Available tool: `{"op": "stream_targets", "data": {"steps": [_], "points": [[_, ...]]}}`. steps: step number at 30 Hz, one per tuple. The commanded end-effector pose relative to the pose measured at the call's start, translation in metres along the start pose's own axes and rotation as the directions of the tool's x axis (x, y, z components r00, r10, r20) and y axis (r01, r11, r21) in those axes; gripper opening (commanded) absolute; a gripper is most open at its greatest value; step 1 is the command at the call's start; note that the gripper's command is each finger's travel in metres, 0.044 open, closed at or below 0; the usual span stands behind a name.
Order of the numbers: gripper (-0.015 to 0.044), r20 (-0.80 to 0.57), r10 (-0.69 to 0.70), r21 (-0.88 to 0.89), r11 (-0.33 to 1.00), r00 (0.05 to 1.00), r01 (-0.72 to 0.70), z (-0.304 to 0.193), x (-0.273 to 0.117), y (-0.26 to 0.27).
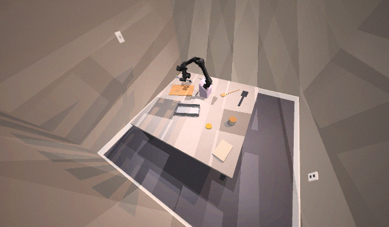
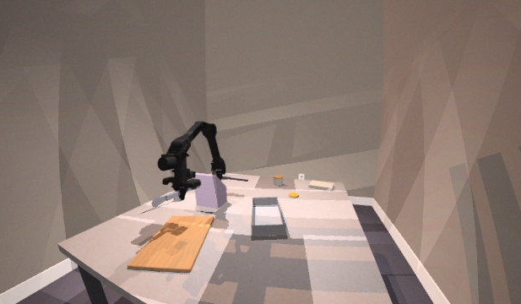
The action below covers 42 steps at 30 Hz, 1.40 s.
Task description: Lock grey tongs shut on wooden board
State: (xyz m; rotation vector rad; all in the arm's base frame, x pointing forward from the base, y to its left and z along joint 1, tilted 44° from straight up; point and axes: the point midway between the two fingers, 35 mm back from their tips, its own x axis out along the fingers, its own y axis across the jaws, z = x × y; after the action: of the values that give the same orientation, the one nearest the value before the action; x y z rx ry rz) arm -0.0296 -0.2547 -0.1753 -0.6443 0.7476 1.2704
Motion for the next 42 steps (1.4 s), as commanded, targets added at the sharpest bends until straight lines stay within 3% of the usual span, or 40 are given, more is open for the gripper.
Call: {"op": "stream_targets", "data": {"steps": [1, 9, 25, 42], "points": [[-0.015, 0.0, 0.006, -0.019, 1.0, 1.0, -0.006, 0.001, 0.001, 0.003], [-0.015, -0.027, 0.006, -0.02, 1.0, 1.0, -0.007, -0.001, 0.006, 0.004], [-0.015, -0.286, 0.002, -0.028, 1.0, 0.958, -0.011, -0.017, 0.036, 0.004], [-0.015, -0.539, -0.008, -0.031, 0.999, 0.842, -0.01, -0.018, 0.047, 0.004]]}}
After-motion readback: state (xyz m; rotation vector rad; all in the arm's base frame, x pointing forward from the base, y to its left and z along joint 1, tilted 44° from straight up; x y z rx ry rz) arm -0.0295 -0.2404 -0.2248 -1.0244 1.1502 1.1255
